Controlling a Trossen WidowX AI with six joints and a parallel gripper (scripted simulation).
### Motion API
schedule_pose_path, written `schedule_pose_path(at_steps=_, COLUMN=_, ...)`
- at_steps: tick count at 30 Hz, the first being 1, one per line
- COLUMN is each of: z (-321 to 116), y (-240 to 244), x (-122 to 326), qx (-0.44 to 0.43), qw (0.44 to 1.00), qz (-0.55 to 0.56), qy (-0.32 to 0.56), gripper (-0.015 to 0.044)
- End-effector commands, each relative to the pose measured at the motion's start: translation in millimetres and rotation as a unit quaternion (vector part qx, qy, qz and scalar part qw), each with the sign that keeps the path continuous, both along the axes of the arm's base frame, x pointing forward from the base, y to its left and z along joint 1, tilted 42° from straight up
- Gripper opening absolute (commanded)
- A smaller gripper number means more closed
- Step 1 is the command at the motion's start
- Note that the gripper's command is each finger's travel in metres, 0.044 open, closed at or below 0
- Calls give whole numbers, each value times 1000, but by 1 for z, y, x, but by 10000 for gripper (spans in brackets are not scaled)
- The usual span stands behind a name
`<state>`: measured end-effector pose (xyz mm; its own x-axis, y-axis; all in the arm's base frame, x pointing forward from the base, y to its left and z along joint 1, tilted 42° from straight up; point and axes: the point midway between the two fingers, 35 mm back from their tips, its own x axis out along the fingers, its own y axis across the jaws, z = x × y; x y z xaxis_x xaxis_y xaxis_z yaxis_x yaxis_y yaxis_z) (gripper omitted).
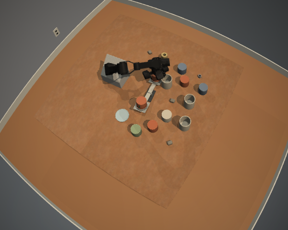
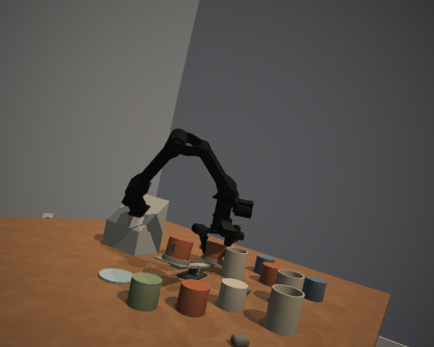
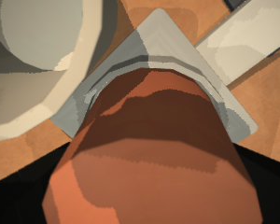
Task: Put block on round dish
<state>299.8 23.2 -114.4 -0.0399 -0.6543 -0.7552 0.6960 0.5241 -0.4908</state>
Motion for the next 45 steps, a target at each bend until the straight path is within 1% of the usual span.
schedule_pose_path(at_steps=1, z=4, y=5, x=3, qx=2, qw=1000, qz=-1, qy=-4, gripper=0)
schedule_pose_path(at_steps=45, z=43, y=43, x=10, qx=5, qw=1000, qz=-1, qy=-4, gripper=0)
